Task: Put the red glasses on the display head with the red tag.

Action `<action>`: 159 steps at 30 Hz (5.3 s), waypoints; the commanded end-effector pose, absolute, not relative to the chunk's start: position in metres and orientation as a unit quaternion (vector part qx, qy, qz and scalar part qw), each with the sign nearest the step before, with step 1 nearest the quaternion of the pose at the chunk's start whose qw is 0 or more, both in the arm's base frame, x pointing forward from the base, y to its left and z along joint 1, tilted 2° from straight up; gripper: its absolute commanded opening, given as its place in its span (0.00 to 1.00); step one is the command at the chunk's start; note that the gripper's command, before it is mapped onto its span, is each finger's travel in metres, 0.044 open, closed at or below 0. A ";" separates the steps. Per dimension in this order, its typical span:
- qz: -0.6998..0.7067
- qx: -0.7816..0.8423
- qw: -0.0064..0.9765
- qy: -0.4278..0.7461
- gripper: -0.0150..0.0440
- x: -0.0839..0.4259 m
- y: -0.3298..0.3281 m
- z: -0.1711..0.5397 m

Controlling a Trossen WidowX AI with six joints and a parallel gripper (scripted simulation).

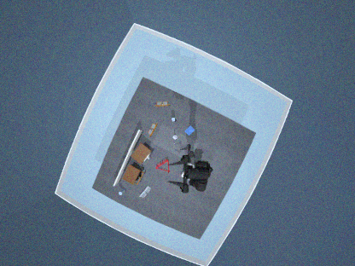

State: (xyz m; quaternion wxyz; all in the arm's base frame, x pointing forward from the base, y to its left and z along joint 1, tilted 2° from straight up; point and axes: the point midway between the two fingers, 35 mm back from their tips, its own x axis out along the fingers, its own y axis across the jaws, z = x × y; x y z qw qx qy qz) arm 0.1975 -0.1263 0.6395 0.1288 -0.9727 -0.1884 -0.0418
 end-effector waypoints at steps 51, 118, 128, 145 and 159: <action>0.090 -0.417 0.899 0.098 0.59 0.450 -0.140 0.342; 0.350 -0.337 0.634 0.602 0.46 0.274 0.003 0.038; 0.350 -0.336 0.634 0.602 0.46 0.275 0.003 0.021; 0.350 -0.336 0.634 0.602 0.46 0.271 0.005 0.016; 0.352 -0.336 0.635 0.600 0.30 0.274 0.005 0.016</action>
